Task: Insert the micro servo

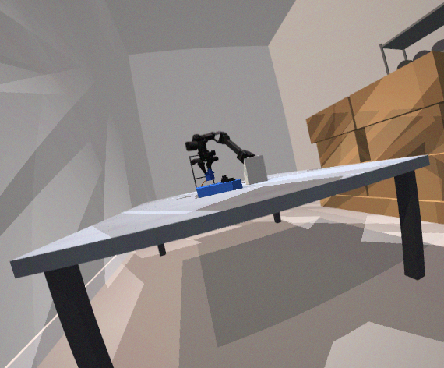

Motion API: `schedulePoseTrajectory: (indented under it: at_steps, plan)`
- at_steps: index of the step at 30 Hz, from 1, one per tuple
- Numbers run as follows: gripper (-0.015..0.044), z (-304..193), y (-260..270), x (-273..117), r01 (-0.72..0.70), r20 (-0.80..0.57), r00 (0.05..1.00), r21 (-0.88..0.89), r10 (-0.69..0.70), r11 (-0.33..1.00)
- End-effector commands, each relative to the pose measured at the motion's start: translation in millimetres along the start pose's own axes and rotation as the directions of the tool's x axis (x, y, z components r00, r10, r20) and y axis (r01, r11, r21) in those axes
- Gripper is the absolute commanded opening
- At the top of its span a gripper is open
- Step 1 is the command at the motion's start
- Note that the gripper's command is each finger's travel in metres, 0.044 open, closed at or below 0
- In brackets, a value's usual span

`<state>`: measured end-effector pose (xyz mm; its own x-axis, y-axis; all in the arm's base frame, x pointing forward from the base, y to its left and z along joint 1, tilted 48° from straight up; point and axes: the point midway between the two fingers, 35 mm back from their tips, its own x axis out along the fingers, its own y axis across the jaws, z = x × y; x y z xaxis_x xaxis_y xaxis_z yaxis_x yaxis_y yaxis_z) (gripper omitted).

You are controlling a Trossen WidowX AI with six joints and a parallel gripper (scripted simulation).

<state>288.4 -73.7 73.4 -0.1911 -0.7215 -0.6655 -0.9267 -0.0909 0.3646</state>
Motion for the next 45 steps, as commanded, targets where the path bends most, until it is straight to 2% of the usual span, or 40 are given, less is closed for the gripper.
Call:
schedulePoseTrajectory:
  at_steps: [1, 10, 20, 33, 45]
  plan:
    - [0.0000, 1.3, -0.4, -0.4, 0.002, 0.003, 1.000, 0.130, -0.002, 0.992]
    - [0.0000, 1.3, -0.4, -0.4, 0.001, 0.003, 1.000, 0.426, -0.002, 0.905]
    - [0.0000, 1.3, -0.4, -0.4, 0.000, 0.002, 1.000, 0.707, -0.002, 0.707]
    - [0.0000, 1.3, -0.4, -0.4, -0.002, 0.003, 1.000, 0.944, -0.002, 0.331]
    - [0.0000, 1.3, -0.4, -0.4, -0.003, 0.002, 1.000, 0.997, -0.002, -0.076]
